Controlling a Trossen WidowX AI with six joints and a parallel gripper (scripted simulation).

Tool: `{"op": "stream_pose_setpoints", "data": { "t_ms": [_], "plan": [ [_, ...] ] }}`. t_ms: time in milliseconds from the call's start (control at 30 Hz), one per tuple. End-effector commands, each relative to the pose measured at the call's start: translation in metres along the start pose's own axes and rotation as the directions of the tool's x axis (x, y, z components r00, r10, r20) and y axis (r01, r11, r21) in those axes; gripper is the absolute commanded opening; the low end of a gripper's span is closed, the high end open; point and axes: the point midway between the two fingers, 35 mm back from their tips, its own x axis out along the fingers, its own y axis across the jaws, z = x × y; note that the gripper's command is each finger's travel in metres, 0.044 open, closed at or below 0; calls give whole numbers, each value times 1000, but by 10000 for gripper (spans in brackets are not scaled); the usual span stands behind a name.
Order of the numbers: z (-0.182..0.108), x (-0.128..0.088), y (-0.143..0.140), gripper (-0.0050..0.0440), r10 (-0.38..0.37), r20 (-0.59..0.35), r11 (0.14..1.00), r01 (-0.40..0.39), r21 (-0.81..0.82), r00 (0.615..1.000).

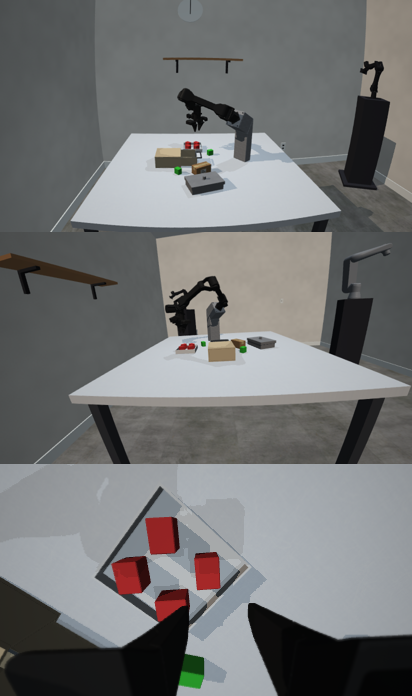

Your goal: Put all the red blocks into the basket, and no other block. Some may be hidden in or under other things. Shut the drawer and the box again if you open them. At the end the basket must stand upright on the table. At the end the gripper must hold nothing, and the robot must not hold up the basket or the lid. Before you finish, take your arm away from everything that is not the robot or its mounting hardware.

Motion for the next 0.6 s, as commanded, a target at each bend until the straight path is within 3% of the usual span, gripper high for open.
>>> {"op": "stream_pose_setpoints", "data": {
  "t_ms": [0,167,233,333,567],
  "plan": [
    [-8,1,10,148,8,-11,999,-7,45,1000],
    [-22,4,48,148,-22,-18,992,24,121,1000],
    [-32,5,65,148,-38,-25,975,43,218,999],
    [-46,6,88,148,-38,-25,975,43,218,999],
    [-89,6,130,148,-48,-25,911,54,408,999]
  ]
}}
